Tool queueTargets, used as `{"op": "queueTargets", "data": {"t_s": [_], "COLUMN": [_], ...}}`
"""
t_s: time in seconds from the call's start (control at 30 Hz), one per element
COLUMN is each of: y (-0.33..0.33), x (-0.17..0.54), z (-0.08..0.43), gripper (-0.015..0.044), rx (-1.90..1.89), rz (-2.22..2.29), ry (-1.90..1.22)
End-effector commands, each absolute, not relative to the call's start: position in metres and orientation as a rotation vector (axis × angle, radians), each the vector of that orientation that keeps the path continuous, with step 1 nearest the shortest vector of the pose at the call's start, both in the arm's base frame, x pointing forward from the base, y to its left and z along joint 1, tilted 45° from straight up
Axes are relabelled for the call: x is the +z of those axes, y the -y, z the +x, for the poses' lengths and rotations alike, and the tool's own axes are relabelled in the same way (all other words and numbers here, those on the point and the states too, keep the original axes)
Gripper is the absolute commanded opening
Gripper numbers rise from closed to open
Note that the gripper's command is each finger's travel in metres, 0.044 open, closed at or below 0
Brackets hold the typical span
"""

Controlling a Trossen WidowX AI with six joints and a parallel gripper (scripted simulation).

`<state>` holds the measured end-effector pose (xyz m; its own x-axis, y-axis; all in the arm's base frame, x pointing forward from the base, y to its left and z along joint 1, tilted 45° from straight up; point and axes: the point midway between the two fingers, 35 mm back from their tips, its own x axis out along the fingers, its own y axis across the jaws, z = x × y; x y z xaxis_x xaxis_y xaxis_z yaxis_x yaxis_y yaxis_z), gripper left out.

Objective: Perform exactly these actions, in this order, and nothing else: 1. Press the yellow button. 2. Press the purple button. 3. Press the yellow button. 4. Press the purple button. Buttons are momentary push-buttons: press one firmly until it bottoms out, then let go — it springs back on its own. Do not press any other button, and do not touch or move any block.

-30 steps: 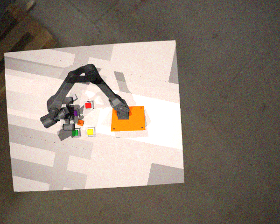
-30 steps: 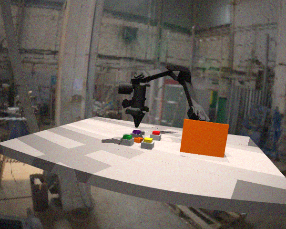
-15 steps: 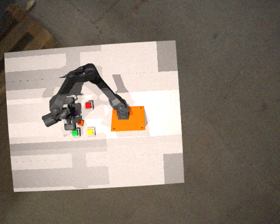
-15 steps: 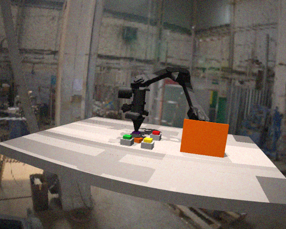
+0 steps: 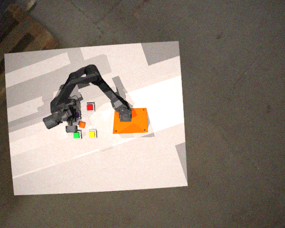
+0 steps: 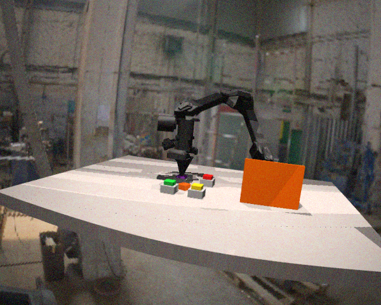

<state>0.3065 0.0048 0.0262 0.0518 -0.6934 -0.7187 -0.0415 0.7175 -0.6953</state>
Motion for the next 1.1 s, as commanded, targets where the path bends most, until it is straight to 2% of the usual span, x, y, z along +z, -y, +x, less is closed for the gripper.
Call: {"op": "queueTargets", "data": {"t_s": [0.0,0.23,0.33,0.47,0.7,0.73,1.07], "y": [-0.003,-0.026,-0.04,-0.103,-0.207,-0.217,-0.233], "x": [0.026,0.049,0.043,0.014,-0.046,-0.054,-0.067], "z": [0.306,0.304,0.305,0.301,0.252,0.243,0.228], "gripper": [0.002,0.002,0.0099,0.0204,0.0387,0.04,0.04], "rx": [-0.554,-0.553,-0.544,-0.516,-0.519,-0.524,-0.54], "rz": [-0.651,-0.65,-0.645,-0.63,-0.629,-0.631,-0.639], "ry": [-1.457,-1.458,-1.458,-1.462,-1.469,-1.468,-1.463]}}
